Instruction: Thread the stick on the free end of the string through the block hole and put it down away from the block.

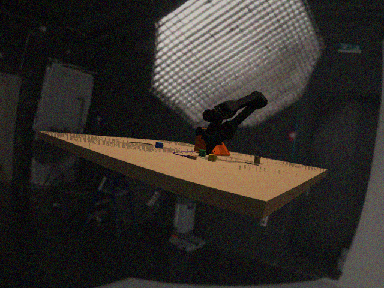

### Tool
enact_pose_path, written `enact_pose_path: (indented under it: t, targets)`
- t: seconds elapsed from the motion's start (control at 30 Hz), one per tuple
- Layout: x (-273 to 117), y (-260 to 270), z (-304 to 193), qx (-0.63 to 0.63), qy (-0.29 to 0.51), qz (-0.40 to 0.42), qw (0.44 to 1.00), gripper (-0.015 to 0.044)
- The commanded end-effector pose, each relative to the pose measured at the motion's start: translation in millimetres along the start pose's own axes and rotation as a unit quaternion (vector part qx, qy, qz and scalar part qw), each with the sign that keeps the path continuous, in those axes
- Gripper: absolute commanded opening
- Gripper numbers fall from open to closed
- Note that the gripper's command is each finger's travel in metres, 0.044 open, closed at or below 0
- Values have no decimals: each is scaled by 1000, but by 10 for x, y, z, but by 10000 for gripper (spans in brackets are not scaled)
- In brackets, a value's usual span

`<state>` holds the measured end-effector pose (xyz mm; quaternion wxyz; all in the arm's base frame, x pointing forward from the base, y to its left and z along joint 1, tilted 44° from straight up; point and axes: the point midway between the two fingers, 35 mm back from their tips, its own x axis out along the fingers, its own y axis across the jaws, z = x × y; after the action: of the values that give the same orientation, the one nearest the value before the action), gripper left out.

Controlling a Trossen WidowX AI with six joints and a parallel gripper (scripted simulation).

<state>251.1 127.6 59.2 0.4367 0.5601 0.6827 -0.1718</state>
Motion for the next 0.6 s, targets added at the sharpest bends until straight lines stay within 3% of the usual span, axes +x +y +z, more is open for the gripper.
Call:
enact_pose_path:
  t: [0.0, 0.57]
  targets:
    - [1, -8, -1, 1, -2, 0, 1000, 0]
    - [-29, -20, -186, 1, -2, 0, 1000, 0]
